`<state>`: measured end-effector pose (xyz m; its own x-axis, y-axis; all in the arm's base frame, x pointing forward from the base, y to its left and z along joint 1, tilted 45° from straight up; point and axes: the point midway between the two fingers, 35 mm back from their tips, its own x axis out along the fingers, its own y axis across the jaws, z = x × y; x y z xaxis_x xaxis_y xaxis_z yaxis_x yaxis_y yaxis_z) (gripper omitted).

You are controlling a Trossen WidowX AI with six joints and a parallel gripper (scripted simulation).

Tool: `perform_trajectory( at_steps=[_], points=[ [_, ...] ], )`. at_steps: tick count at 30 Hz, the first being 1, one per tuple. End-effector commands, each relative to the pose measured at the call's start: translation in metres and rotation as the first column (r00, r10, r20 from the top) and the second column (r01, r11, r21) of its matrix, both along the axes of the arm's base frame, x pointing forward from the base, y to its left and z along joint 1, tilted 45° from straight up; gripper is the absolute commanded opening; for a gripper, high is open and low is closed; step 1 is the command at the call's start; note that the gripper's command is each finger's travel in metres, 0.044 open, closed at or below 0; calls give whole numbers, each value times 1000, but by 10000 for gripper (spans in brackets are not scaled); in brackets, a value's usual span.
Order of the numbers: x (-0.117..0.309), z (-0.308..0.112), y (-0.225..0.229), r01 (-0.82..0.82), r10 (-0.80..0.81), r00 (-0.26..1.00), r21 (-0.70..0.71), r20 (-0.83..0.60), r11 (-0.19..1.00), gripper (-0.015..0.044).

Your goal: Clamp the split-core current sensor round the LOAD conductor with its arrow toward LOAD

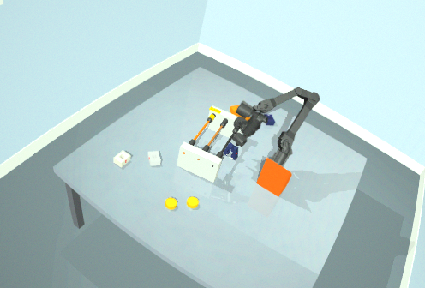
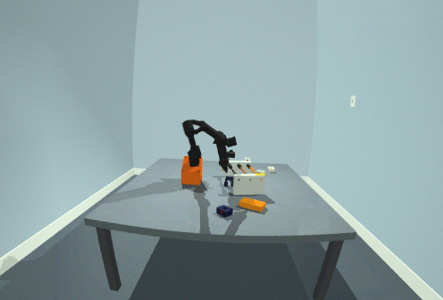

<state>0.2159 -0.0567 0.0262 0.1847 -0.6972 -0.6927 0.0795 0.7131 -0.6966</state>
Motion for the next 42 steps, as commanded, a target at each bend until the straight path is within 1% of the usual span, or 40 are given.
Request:
perform_trajectory(
  at_steps=[1,28,29,42],
  points=[
    [1,-7,-5,-1,1,1000,4,-8,1000,282],
    [6,-33,-35,-2,2,1000,-4,-7,1000,282],
    [6,-30,-32,1,-1,1000,-5,0,1000,256],
    [6,-30,-32,1,-1,1000,-5,0,1000,169]
  ],
)
